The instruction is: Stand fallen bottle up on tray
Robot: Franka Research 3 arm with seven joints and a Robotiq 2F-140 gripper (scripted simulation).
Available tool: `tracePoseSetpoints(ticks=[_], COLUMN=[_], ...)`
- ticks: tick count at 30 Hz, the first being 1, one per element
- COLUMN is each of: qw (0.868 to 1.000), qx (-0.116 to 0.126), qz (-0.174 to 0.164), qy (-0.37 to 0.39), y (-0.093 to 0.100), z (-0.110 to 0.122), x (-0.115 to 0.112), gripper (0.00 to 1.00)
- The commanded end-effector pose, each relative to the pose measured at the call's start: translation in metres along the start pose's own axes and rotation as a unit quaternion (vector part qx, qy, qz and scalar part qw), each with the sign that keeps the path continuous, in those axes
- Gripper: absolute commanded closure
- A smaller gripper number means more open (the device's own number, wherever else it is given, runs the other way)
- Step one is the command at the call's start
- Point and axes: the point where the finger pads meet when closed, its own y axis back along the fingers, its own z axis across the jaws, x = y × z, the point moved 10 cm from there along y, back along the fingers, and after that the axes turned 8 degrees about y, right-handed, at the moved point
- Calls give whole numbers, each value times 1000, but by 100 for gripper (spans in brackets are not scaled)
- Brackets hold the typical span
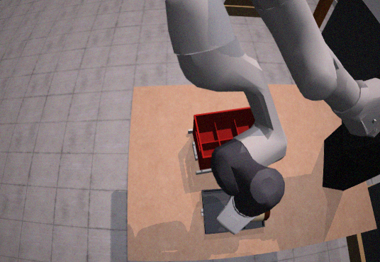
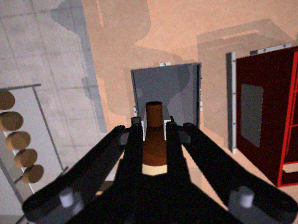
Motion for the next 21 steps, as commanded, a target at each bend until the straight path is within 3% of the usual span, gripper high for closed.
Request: tracePoseSetpoints(ticks=[1, 21], qw=[1000, 992], qx=[2, 2], qz=[1, 0], qy=[-9, -124], y=[1, 1], z=[-1, -1], x=[-1, -1], gripper=[100, 100])
